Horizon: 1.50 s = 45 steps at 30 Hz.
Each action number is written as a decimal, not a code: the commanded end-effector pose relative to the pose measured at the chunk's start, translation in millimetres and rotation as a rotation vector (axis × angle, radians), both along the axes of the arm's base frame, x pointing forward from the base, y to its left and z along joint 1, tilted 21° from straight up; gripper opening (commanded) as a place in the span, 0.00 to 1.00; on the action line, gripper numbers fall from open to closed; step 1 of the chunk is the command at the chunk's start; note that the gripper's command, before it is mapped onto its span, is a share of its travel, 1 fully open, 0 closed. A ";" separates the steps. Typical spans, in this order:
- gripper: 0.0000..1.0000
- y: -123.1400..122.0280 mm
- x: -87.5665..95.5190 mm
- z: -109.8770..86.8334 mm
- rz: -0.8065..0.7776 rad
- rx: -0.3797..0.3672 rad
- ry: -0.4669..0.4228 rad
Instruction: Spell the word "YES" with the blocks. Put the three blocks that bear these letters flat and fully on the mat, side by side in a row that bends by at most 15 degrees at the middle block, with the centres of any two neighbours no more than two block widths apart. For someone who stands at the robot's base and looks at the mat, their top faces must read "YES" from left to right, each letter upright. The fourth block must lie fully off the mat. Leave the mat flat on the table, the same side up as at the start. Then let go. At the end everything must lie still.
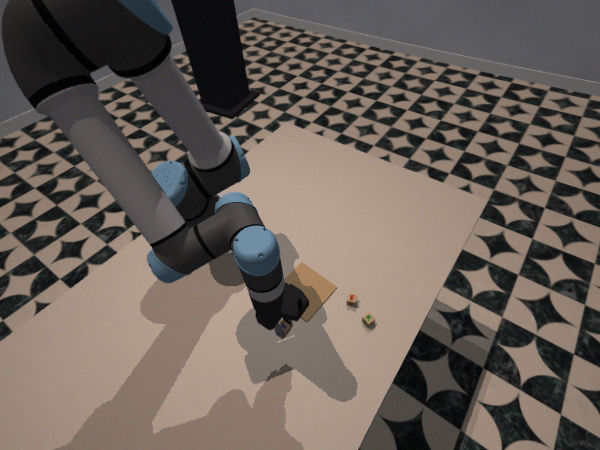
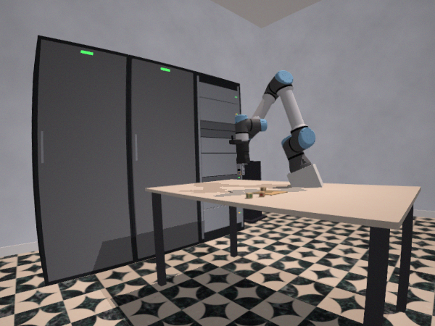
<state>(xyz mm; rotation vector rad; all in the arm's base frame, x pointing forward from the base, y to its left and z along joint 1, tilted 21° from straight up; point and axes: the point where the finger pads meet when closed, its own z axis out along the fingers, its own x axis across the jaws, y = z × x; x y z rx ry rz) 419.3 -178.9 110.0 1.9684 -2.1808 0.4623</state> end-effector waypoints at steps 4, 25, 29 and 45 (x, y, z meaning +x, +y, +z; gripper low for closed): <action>0.49 16.9 3.3 -7.4 0.192 -0.014 0.072; 0.49 52.5 7.2 -19.9 0.600 -0.046 0.218; 0.49 59.5 7.2 -22.5 0.683 -0.053 0.248; 0.49 85.4 5.4 -31.7 1.001 -0.080 0.362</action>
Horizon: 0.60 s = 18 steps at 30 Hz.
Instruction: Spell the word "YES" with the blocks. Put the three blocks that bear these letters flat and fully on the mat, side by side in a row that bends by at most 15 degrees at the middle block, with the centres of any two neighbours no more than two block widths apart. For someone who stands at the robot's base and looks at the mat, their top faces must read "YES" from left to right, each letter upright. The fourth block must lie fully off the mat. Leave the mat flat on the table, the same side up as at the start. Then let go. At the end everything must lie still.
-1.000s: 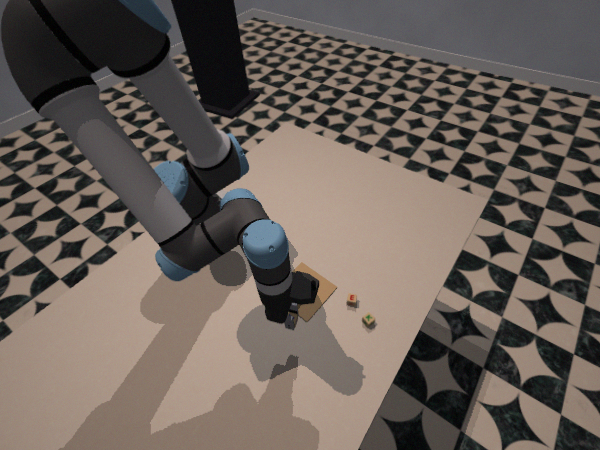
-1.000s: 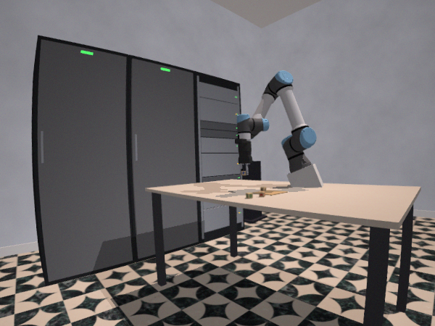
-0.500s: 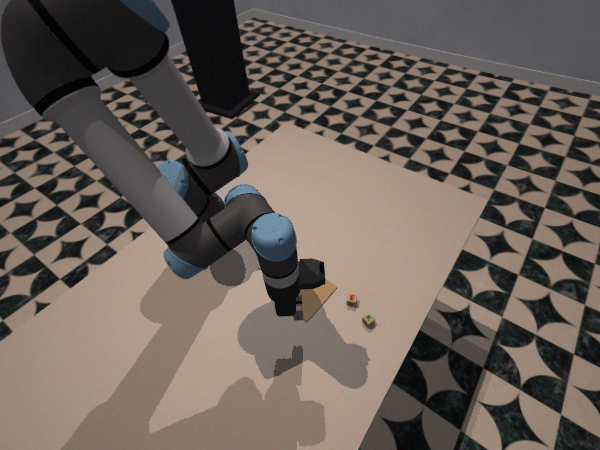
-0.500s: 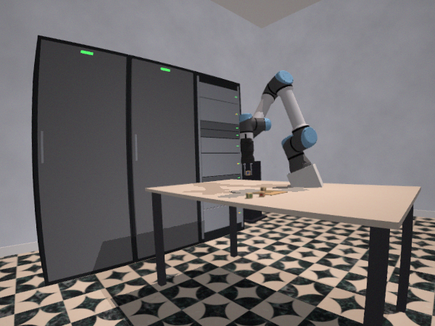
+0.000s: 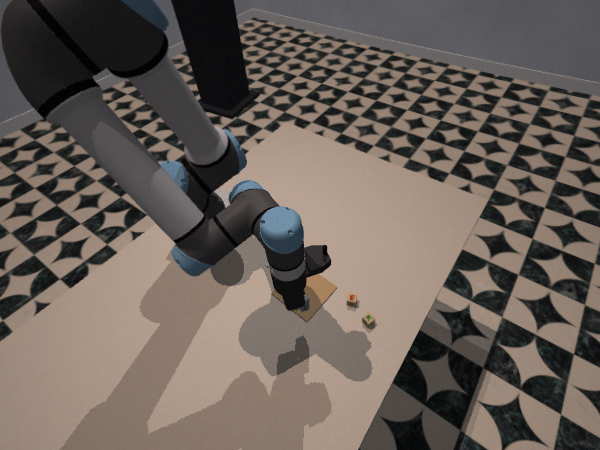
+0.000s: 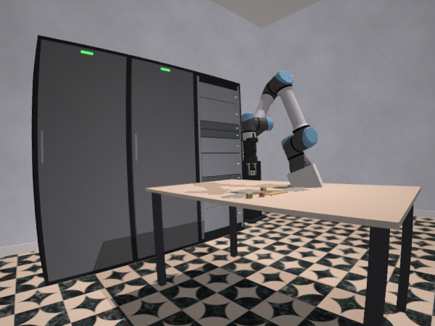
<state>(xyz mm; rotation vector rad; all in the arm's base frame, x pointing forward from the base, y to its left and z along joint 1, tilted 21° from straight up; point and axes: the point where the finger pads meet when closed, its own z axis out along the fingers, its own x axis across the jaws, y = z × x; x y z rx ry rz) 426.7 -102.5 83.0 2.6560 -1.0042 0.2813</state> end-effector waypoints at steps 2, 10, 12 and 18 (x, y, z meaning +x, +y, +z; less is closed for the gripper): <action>0.49 12.2 -2.5 -5.9 0.150 -0.012 0.057; 0.49 24.6 -4.7 -10.3 0.315 -0.026 0.115; 0.49 26.2 -5.1 -10.8 0.336 -0.028 0.122; 0.49 35.6 -7.4 -14.2 0.469 -0.040 0.170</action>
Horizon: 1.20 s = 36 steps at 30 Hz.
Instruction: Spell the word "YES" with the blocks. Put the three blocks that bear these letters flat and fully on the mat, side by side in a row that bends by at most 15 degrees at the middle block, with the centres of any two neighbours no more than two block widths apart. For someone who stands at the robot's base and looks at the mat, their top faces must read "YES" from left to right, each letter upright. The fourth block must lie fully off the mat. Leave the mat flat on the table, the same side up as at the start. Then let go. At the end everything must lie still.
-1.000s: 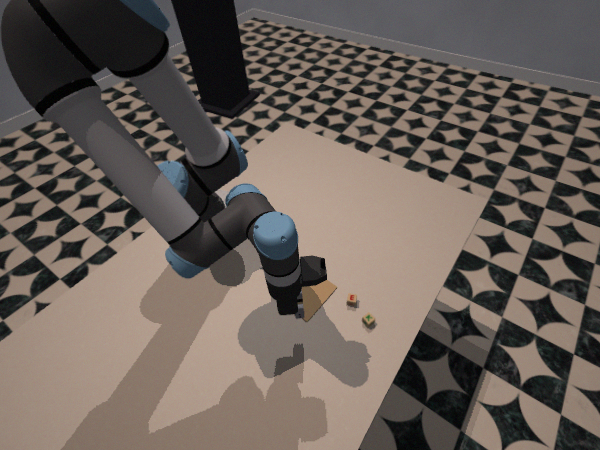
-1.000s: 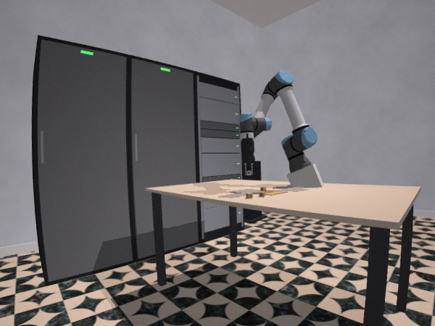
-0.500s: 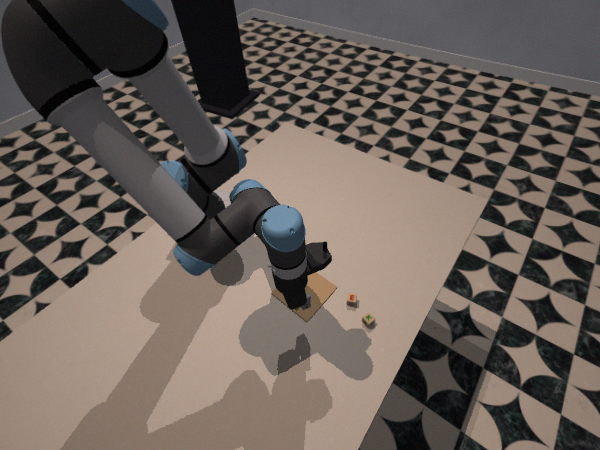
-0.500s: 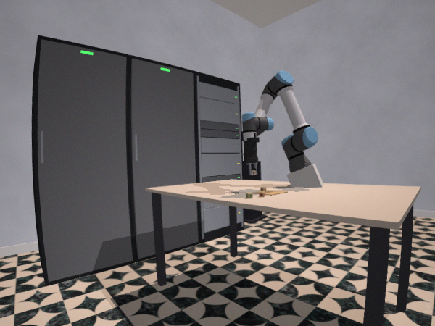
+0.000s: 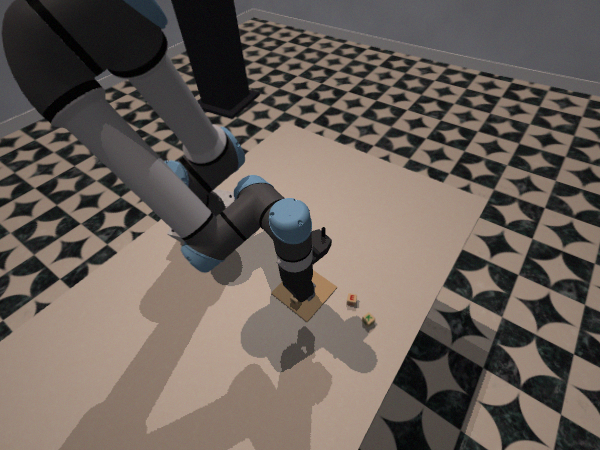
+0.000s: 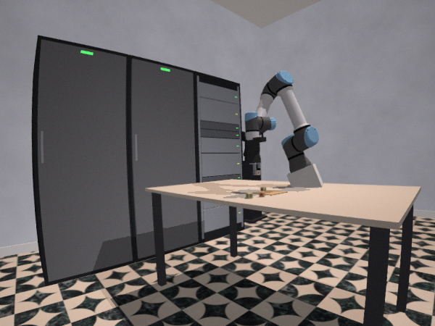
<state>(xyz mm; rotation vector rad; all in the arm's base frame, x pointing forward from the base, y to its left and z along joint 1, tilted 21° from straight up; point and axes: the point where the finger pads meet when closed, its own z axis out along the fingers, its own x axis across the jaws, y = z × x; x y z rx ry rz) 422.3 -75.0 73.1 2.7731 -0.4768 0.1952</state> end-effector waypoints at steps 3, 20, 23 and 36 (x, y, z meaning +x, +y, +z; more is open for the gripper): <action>0.49 12.3 -4.3 -6.0 0.171 -0.015 0.064; 0.49 33.8 -11.7 -13.7 0.509 -0.045 0.184; 0.49 37.4 -13.1 -14.9 0.571 -0.051 0.206; 0.49 51.1 -19.2 -19.8 0.826 -0.075 0.298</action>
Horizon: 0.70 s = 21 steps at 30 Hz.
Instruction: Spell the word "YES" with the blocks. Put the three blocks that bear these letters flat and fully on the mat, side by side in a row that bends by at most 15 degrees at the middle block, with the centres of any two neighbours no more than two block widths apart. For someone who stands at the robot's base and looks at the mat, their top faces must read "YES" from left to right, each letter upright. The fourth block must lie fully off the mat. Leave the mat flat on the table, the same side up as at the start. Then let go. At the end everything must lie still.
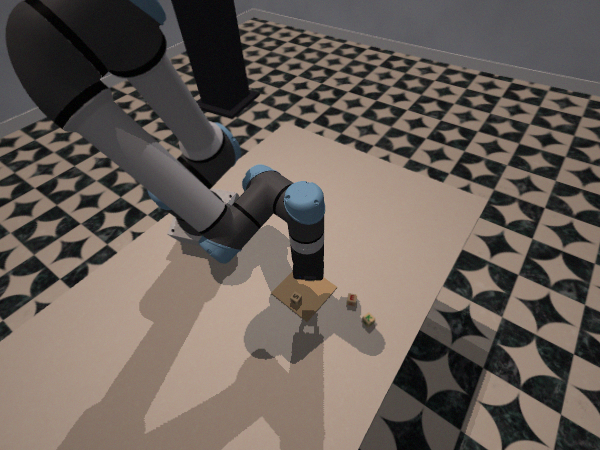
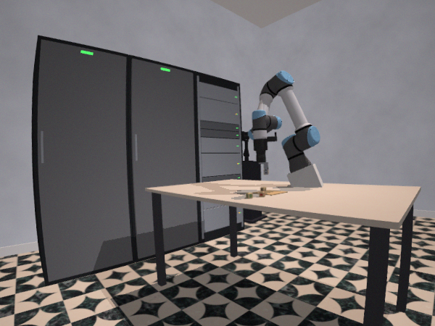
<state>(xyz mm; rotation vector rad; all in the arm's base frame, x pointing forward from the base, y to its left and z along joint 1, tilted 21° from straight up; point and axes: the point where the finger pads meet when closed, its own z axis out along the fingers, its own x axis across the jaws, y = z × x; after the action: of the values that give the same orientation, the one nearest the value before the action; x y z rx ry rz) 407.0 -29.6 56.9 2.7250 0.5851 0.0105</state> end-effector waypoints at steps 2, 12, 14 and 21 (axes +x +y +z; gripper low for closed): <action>0.49 7.8 -4.9 -4.3 0.150 -0.014 0.057; 0.49 17.1 -9.2 -7.4 0.345 -0.034 0.127; 0.49 18.8 -10.1 -8.0 0.384 -0.038 0.141; 0.49 25.0 -13.1 -10.1 0.526 -0.052 0.192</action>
<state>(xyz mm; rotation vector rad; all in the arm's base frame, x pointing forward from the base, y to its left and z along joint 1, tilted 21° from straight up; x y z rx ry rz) 397.3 -9.1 49.7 2.5286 1.1722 -0.1009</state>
